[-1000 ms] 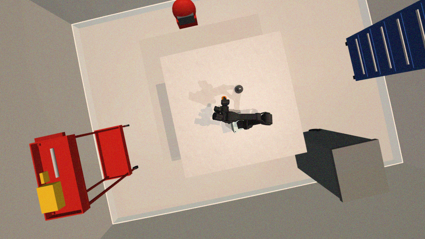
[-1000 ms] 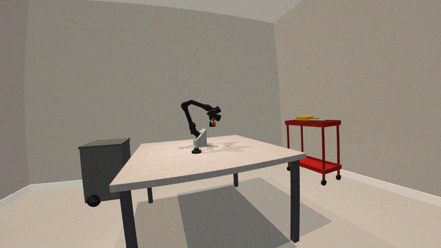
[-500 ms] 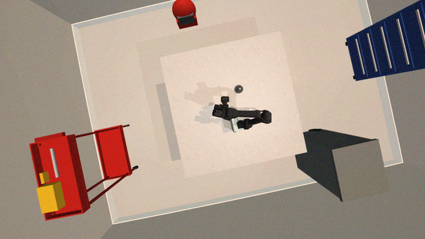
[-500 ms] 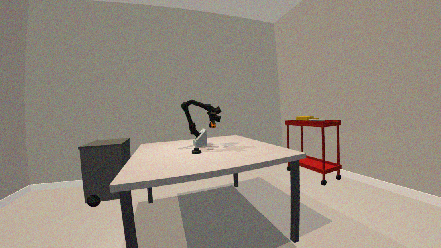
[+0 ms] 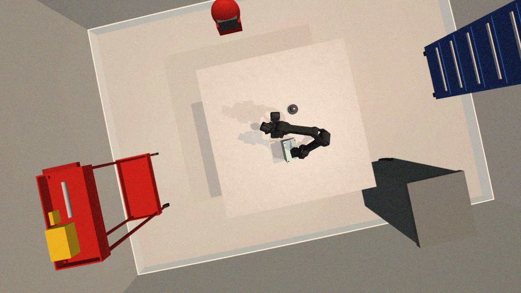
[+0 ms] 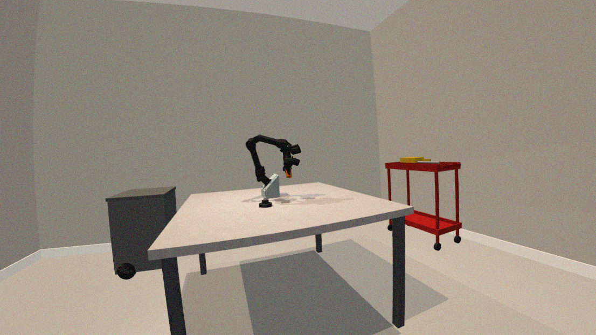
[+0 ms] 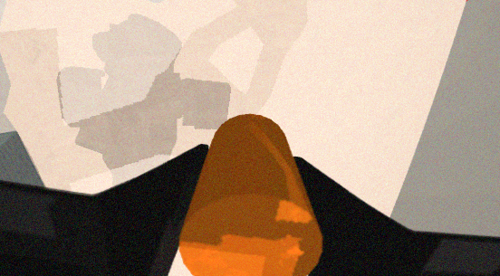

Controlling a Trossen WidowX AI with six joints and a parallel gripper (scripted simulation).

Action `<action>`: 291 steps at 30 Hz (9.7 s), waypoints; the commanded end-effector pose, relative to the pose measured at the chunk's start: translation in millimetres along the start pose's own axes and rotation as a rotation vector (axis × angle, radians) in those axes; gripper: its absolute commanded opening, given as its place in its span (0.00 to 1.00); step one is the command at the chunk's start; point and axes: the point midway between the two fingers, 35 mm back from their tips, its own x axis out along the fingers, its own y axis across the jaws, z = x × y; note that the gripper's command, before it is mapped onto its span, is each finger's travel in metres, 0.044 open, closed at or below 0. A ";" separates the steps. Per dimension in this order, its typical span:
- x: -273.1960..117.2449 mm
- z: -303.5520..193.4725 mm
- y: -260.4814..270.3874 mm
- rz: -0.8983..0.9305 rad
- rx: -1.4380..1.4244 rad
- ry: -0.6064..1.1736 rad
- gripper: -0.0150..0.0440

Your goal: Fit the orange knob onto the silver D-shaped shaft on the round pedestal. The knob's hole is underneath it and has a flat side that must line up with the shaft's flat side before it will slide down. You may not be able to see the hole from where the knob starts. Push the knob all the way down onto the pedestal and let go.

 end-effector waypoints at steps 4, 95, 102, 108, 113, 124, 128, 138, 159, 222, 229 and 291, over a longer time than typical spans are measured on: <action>14.3 0.5 0.0 0.186 0.001 -0.004 0.25; 104.3 8.3 23.6 0.437 0.009 0.001 1.00; 115.0 8.9 27.8 0.437 0.010 0.000 1.00; 124.1 9.1 31.9 0.439 0.010 0.000 1.00; 131.6 9.1 35.4 0.439 0.011 0.000 1.00; 148.1 8.5 43.4 0.438 0.010 0.001 1.00; 153.8 8.0 46.4 0.437 0.010 0.002 1.00; 161.6 7.3 50.7 0.436 0.009 0.004 0.87; 151.1 9.5 43.2 0.436 0.009 0.001 0.25; 60.5 -24.1 -42.0 0.440 0.008 -0.024 0.25; 69.9 -42.0 -50.5 0.439 0.008 -0.029 0.25; 124.5 -181.4 -75.2 0.429 0.319 0.079 0.25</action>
